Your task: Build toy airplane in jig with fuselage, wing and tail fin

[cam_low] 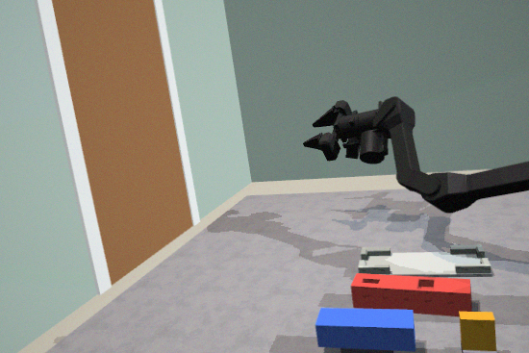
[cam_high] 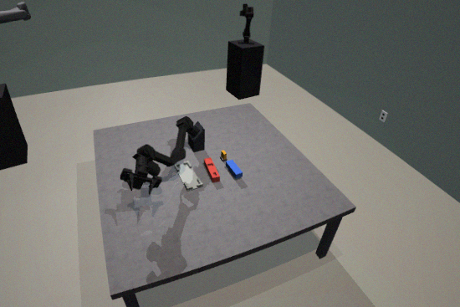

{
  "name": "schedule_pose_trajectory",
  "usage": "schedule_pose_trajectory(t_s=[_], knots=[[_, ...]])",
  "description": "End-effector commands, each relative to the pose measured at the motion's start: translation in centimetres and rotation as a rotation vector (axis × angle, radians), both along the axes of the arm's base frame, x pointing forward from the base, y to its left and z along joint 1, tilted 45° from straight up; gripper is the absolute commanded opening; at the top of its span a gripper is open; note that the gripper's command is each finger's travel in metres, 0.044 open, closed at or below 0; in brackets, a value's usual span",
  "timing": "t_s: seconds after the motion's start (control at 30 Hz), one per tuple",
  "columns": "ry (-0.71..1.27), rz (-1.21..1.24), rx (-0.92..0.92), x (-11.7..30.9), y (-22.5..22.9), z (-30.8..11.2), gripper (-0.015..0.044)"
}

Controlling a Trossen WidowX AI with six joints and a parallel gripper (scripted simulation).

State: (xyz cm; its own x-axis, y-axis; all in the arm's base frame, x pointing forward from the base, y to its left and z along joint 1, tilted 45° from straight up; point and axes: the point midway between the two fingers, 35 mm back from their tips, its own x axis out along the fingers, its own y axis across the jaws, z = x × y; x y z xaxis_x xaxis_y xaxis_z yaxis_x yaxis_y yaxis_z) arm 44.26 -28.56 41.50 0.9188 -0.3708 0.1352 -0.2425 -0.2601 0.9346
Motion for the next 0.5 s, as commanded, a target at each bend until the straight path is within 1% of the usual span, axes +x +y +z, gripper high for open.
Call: schedule_pose_trajectory(t_s=[0.0,0.03,0.07,0.23,0.33,0.47], knots=[[0.000,0.000,0.000,0.0,0.0,0.0,0.0426],[-0.007,-0.002,-0.002,-0.2,-0.1,0.2,0.0440],[-0.026,-0.009,-0.008,-0.7,-0.2,1.0,0.0440],[-0.208,-0.062,-0.077,-6.3,-1.0,7.6,0.0440],[-0.292,-0.083,-0.117,-9.2,-0.8,10.6,0.0440],[-0.391,-0.103,-0.251,-14.0,0.6,14.8,0.0440]])
